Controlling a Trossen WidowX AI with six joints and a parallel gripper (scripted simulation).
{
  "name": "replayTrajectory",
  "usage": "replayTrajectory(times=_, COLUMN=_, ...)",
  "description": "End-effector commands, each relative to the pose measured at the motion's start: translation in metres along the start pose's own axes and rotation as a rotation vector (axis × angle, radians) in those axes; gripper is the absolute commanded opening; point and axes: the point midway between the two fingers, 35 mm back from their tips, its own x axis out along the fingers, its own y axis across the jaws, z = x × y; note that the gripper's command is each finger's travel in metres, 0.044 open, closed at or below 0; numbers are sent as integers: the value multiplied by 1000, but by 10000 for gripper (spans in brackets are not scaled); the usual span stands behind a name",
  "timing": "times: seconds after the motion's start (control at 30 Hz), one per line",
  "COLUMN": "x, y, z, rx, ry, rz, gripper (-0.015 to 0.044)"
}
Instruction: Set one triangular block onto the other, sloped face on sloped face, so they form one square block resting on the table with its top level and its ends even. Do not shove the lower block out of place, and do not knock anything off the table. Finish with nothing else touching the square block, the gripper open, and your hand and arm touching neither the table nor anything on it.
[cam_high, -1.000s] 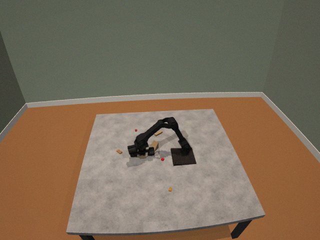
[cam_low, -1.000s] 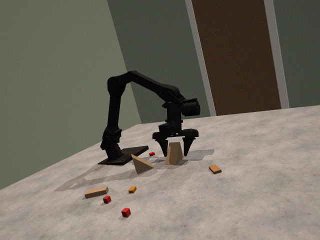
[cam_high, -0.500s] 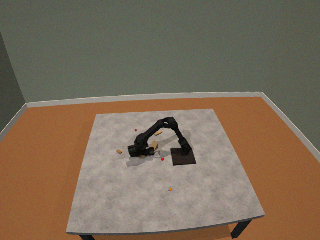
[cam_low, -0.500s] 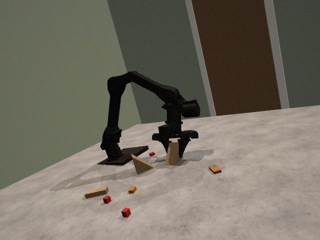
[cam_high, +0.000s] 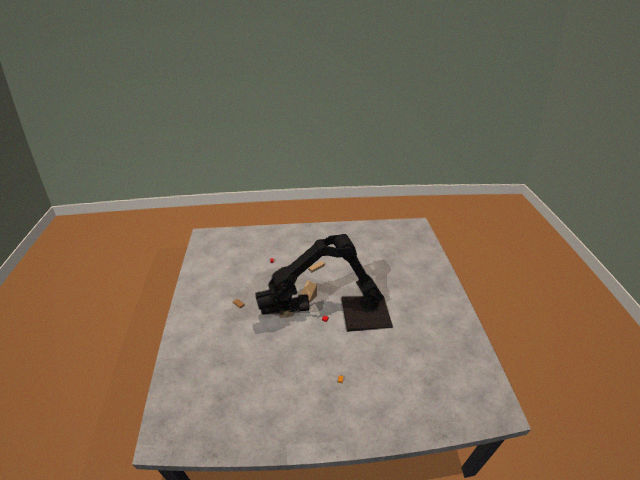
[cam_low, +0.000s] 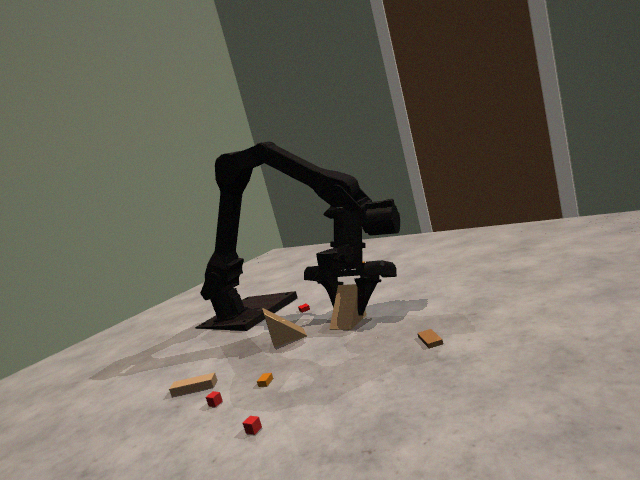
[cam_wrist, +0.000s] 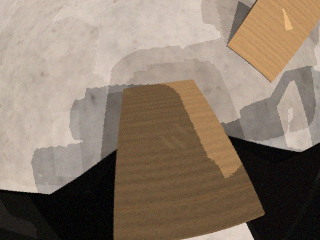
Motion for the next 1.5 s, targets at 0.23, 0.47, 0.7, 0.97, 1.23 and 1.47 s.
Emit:
replayTrajectory(times=0.23, x=-2, y=0, z=1, rx=2, ry=1, rz=4, gripper=0)
replayTrajectory(times=0.47, x=-5, y=0, z=11, rx=0, ry=167, rz=-2, gripper=0)
replayTrajectory(times=0.7, x=-8, y=0, z=24, rx=0, ry=347, rz=-2, gripper=0)
replayTrajectory(times=0.97, x=-9, y=0, z=40, rx=0, ry=552, rz=-2, gripper=0)
replayTrajectory(times=1.23, x=-6, y=0, z=55, rx=1, ry=756, rz=-3, gripper=0)
replayTrajectory(times=1.47, x=-2, y=0, z=67, rx=1, ry=935, rz=-3, gripper=0)
